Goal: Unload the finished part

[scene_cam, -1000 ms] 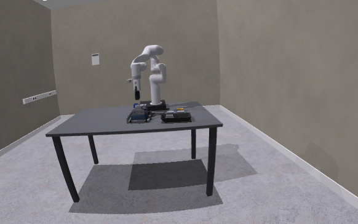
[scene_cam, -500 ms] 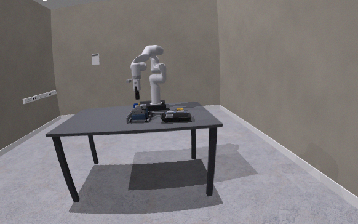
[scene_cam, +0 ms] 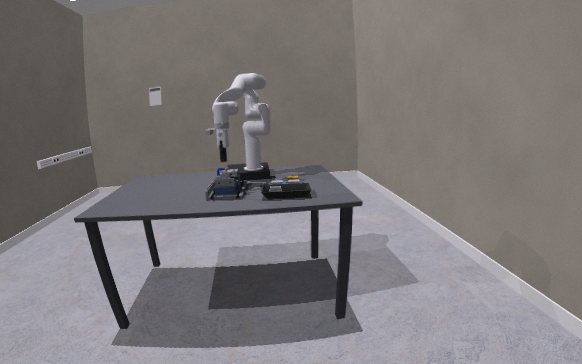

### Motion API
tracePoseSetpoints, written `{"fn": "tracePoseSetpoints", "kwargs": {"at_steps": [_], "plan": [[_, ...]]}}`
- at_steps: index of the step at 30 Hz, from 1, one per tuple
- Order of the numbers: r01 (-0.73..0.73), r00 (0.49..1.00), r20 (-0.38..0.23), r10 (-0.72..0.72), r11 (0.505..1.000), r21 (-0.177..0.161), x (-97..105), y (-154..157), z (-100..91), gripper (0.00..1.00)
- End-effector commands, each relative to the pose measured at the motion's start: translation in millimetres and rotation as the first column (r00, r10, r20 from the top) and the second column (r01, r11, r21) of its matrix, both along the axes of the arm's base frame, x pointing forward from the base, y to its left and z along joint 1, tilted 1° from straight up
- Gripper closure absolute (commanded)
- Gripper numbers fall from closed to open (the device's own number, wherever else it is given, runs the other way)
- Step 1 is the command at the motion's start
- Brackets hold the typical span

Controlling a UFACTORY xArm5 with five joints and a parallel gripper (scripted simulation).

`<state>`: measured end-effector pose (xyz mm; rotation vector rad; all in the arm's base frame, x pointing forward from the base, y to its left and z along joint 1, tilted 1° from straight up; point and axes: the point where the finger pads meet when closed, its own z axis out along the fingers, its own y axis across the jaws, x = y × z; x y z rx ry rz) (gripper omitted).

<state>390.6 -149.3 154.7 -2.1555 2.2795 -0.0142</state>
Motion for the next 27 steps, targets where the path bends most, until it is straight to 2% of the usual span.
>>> {"fn": "tracePoseSetpoints", "kwargs": {"at_steps": [1,7,8,27], "plan": [[0.000,1.000,0.004,0.000,1.000,-0.001,1.1,-0.4,1.5,1.00],[0.000,1.000,0.004,0.000,1.000,-0.001,1.1,-0.4,1.5,1.00],[0.000,1.000,0.004,0.000,1.000,-0.001,1.1,-0.4,1.5,0.31],[0.000,1.000,0.004,0.000,1.000,-0.001,1.1,-0.4,1.5,0.31]]}}
